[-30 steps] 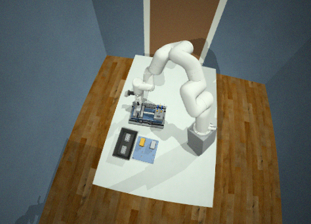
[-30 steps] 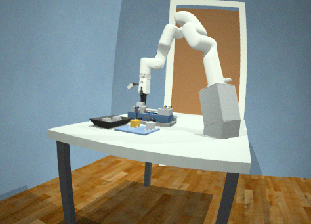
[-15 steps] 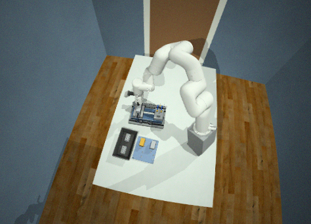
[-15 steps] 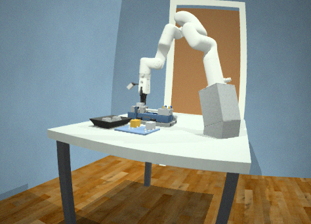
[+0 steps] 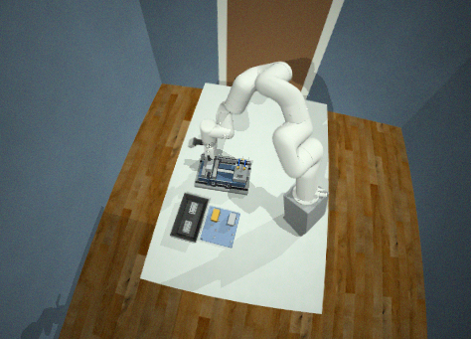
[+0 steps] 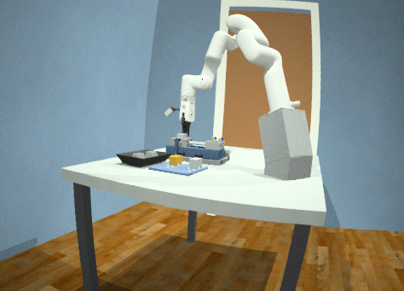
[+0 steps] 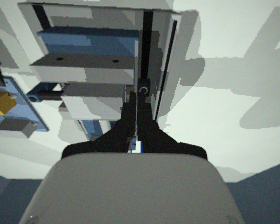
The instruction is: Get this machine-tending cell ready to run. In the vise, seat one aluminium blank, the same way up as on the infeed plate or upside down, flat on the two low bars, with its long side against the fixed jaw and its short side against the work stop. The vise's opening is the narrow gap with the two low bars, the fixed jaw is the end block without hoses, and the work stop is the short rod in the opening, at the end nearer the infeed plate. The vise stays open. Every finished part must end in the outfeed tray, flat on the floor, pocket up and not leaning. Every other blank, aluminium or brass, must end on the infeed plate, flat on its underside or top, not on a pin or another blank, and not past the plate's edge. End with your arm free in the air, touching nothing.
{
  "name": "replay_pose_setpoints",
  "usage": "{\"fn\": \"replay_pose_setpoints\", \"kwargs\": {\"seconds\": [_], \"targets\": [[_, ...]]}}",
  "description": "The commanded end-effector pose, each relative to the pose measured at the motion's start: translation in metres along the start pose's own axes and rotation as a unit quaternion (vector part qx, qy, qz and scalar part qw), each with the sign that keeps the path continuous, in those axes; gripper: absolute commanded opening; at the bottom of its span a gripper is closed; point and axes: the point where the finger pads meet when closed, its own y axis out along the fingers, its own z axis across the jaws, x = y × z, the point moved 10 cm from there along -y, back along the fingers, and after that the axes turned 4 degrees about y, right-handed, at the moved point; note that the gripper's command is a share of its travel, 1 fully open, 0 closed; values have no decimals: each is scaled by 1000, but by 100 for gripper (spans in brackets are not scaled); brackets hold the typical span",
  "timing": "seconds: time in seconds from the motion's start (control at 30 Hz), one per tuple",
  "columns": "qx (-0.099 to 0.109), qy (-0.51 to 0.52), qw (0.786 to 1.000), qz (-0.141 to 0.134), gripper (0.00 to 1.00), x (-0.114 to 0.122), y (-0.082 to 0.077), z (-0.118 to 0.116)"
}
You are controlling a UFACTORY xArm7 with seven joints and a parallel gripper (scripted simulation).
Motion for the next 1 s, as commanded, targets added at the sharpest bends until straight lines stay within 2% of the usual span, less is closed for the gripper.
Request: {"fn": "replay_pose_setpoints", "kwargs": {"seconds": [0.0, 0.97], "targets": [[0, 0, 1000, 2, 0, -1, -1, -1], [0, 0, 1000, 2, 0, -1, -1, -7]]}}
